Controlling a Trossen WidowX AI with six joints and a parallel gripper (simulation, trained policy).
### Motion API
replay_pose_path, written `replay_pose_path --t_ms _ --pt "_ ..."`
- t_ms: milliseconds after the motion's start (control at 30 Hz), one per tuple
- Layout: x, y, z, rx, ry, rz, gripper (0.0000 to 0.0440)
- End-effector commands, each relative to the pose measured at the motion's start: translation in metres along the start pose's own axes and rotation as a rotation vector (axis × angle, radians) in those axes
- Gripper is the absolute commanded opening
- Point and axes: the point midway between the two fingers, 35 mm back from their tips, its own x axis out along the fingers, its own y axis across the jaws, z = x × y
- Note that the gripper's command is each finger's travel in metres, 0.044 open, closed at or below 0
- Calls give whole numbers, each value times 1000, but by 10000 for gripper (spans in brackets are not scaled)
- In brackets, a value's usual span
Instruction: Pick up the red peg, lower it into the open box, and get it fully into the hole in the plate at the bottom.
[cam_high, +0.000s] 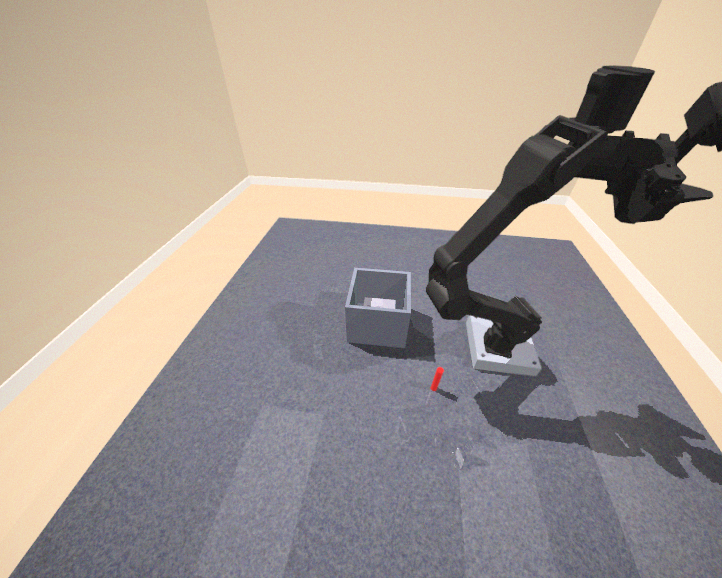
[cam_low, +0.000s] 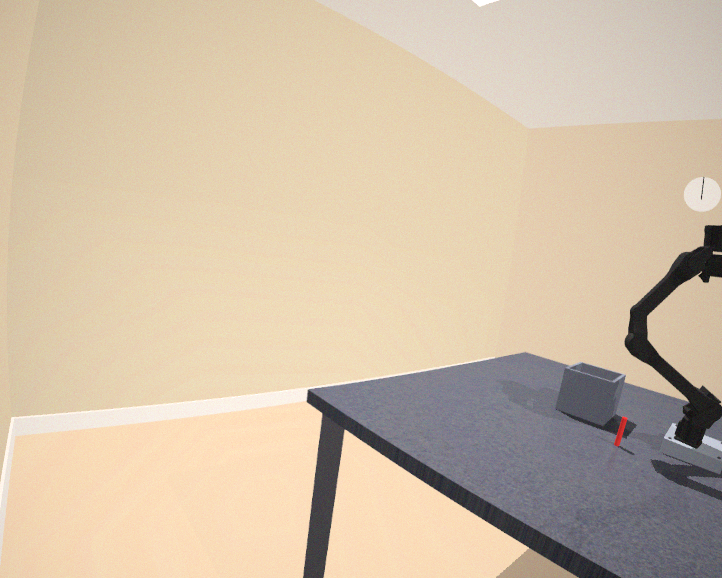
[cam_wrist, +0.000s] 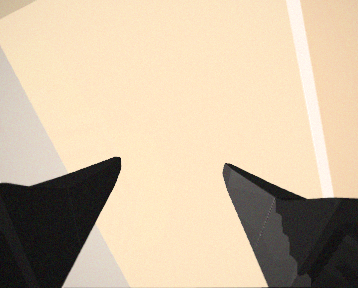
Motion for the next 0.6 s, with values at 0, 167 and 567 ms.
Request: replay_pose_path --t_ms 0,167,567 --pt "1 -1 -1 1 8 -11 424" --pt "13 -17 -22 7 127 -114 439" --pt "13 -43 -81 10 487 -327 440"
